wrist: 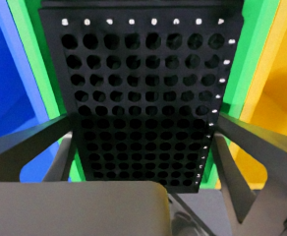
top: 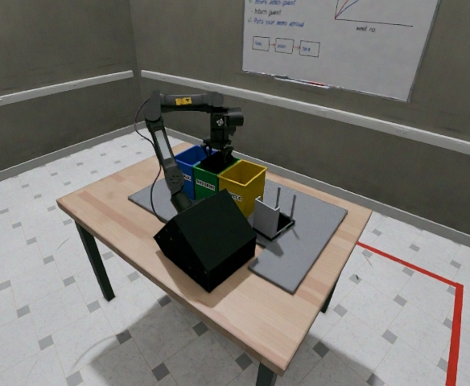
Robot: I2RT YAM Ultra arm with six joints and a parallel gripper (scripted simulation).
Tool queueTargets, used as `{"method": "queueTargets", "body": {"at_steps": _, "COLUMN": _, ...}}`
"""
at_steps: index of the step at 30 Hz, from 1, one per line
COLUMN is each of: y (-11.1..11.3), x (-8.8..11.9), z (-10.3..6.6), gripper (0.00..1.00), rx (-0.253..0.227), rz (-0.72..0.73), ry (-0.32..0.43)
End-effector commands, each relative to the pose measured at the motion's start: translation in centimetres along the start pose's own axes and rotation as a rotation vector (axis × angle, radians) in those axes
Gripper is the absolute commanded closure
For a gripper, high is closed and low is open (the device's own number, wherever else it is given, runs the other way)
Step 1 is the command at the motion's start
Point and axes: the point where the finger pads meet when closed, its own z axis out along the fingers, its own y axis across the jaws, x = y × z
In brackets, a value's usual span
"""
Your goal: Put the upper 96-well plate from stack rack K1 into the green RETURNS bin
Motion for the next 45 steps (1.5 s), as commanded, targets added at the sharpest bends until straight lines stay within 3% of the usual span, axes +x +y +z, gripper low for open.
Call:
{"method": "queueTargets", "body": {"at_steps": 1, "y": -0.3, "x": -1.1, "z": -1.2, "gripper": 1.00, "rx": 0.014, "rz": -0.011, "ry": -0.057}}
{"method": "queueTargets", "body": {"at_steps": 40, "y": -0.4, "x": -1.2, "z": -1.2, "gripper": 1.00, "rx": 0.015, "rz": -0.012, "ry": -0.058}}
{"method": "queueTargets", "body": {"at_steps": 45, "y": -0.1, "x": -0.3, "z": -0.2, "gripper": 1.00, "rx": 0.004, "rz": 0.000, "ry": -0.042}}
